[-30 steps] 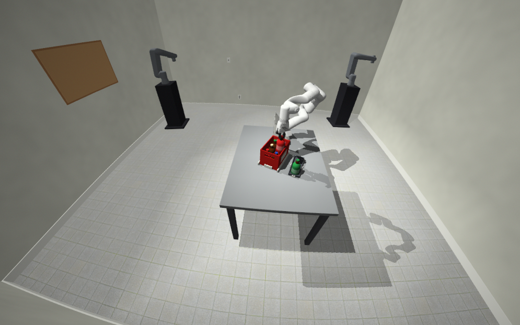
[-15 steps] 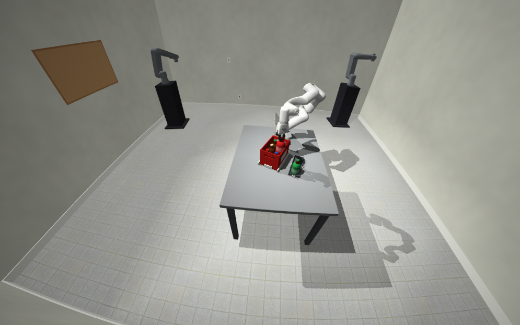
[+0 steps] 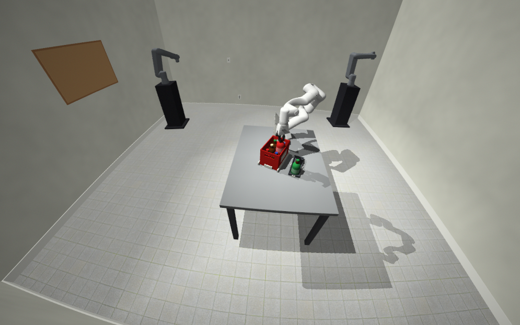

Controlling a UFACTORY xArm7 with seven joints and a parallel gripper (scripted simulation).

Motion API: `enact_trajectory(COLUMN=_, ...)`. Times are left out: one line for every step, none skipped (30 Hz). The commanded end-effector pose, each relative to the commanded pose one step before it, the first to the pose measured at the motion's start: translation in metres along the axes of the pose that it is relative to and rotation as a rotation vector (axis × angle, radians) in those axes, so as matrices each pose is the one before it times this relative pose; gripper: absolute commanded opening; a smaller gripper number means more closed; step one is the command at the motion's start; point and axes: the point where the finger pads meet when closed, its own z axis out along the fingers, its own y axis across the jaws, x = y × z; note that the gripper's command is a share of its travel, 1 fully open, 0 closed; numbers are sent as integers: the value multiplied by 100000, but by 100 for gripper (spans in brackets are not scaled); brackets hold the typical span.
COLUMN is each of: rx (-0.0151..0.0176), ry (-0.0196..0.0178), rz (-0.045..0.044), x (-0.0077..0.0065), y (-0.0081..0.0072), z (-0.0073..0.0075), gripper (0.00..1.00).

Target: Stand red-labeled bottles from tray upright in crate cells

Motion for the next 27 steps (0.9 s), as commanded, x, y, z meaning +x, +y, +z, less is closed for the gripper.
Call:
enact_trajectory(rx=-481, ry=189, rz=58, x=18, y=136, z=-119, gripper=0)
enact_trajectory(rx=0, ry=0, rz=0, x=0, y=0, z=3, gripper=0)
enact_trajectory(rx=0, ry=0, rz=0, x=0, y=0, z=1, gripper=0)
enact_trajectory(rx=0, ry=0, rz=0, x=0, y=0, z=0, gripper=0)
enact_trajectory(rx=0, ry=0, rz=0, x=0, y=0, z=0, gripper=0)
enact_trajectory(rx=0, ry=0, rz=0, x=0, y=0, z=0, gripper=0)
enact_trajectory(rx=0, ry=0, rz=0, x=0, y=0, z=0, gripper=0)
enact_trajectory(rx=0, ry=0, rz=0, x=0, y=0, z=0, gripper=0)
enact_trajectory(rx=0, ry=0, rz=0, x=0, y=0, z=0, gripper=0)
enact_trajectory(rx=0, ry=0, rz=0, x=0, y=0, z=0, gripper=0)
enact_trajectory(rx=0, ry=0, rz=0, x=0, y=0, z=0, gripper=0)
enact_trajectory(rx=0, ry=0, rz=0, x=0, y=0, z=0, gripper=0)
enact_trajectory(rx=0, ry=0, rz=0, x=0, y=0, z=0, gripper=0)
enact_trajectory(rx=0, ry=0, rz=0, x=0, y=0, z=0, gripper=0)
enact_trajectory(rx=0, ry=0, rz=0, x=0, y=0, z=0, gripper=0)
enact_trajectory(rx=0, ry=0, rz=0, x=0, y=0, z=0, gripper=0)
enact_trajectory(rx=0, ry=0, rz=0, x=0, y=0, z=1, gripper=0)
enact_trajectory(rx=0, ry=0, rz=0, x=0, y=0, z=3, gripper=0)
enact_trajectory(rx=0, ry=0, rz=0, x=0, y=0, z=6, gripper=0)
enact_trajectory(rx=0, ry=0, rz=0, x=0, y=0, z=9, gripper=0)
enact_trajectory(rx=0, ry=0, rz=0, x=0, y=0, z=13, gripper=0)
enact_trajectory(rx=0, ry=0, rz=0, x=0, y=0, z=18, gripper=0)
enact_trajectory(rx=0, ry=0, rz=0, x=0, y=0, z=23, gripper=0)
enact_trajectory(rx=0, ry=0, rz=0, x=0, y=0, z=28, gripper=0)
enact_trajectory(rx=0, ry=0, rz=0, x=0, y=0, z=34, gripper=0)
enact_trajectory(rx=0, ry=0, rz=0, x=0, y=0, z=40, gripper=0)
enact_trajectory(rx=0, ry=0, rz=0, x=0, y=0, z=46, gripper=0)
